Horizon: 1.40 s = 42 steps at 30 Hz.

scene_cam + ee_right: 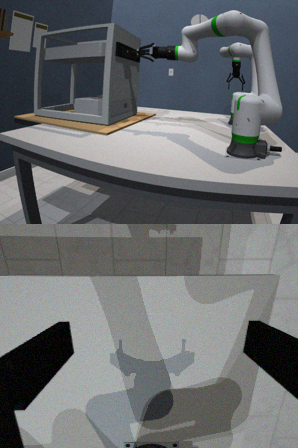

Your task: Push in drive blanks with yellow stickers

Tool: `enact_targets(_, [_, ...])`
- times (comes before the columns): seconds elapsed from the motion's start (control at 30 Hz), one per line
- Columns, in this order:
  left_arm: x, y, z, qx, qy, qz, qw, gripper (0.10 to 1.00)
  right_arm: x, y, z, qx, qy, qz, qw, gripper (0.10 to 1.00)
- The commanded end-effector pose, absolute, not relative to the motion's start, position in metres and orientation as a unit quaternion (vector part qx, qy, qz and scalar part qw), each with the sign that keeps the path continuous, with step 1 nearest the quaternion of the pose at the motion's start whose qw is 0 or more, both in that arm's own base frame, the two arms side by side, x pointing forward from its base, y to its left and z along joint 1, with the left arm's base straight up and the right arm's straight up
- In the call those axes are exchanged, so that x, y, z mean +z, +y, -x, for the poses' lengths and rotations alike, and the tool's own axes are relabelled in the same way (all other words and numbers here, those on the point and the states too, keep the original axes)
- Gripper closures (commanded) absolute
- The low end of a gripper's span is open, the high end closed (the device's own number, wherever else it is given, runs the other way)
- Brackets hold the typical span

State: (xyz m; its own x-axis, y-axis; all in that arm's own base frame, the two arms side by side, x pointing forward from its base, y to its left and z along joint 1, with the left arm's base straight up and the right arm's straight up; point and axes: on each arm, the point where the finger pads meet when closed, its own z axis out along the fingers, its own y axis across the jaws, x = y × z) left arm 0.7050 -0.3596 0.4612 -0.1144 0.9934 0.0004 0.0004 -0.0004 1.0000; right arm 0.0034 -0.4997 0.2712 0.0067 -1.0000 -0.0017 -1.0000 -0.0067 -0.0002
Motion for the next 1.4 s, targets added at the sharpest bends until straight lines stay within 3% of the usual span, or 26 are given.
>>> enact_targets(0.0, [0.4628, -0.3595, -0.7049, 0.528, 0.528, -0.47, 0.471, 0.999, 0.272, -0.5, -0.0033, 0.0, 0.705, 0.709, 0.0, 0.098])
enact_targets(1.37, [0.4628, -0.3586, -0.7127, 0.528, 0.528, -0.47, 0.471, 0.999, 0.272, -0.5, -0.0033, 0.0, 0.705, 0.709, 0.0, 0.098])
